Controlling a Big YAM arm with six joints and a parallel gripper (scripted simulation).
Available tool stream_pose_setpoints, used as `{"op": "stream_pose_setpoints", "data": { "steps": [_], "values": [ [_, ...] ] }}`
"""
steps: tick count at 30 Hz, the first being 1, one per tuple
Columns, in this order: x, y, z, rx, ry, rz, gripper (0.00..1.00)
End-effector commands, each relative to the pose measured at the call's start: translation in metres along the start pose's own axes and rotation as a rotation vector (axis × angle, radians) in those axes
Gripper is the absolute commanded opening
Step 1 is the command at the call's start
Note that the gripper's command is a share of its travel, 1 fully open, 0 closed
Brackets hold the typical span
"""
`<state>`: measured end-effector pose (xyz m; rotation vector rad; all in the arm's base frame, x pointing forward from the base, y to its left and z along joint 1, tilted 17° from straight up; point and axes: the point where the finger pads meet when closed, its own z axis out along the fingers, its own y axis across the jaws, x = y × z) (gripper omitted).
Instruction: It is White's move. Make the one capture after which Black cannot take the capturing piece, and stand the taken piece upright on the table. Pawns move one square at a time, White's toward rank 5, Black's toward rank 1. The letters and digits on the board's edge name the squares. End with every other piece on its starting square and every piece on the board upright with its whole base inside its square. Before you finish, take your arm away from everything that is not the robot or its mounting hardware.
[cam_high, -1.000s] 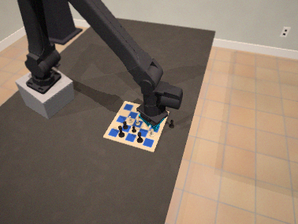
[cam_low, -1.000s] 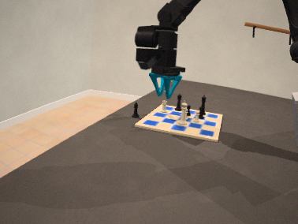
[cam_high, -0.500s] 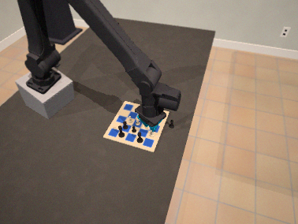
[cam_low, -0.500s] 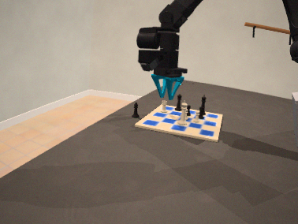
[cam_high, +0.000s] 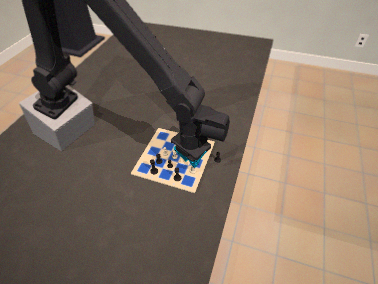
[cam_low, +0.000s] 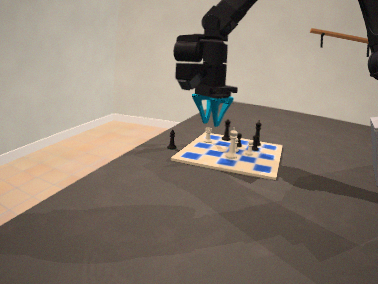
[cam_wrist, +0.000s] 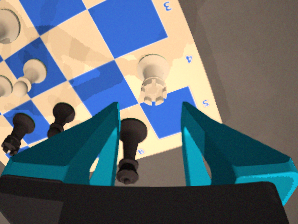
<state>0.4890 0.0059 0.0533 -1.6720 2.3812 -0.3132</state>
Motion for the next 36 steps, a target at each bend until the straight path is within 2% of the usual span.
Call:
{"op": "stream_pose_setpoints", "data": {
  "steps": [1, 24, 32, 36],
  "values": [
    [0.0003, -0.0139, -0.0066, 0.031, -0.013, 0.004, 0.35],
    [0.0001, -0.0142, -0.0066, 0.031, -0.013, 0.004, 0.35],
    [-0.0048, -0.0228, -0.0071, 0.035, -0.015, 0.005, 0.35],
    [-0.0028, -0.0137, -0.0025, 0.015, -0.008, 0.003, 0.35]
  ]
}}
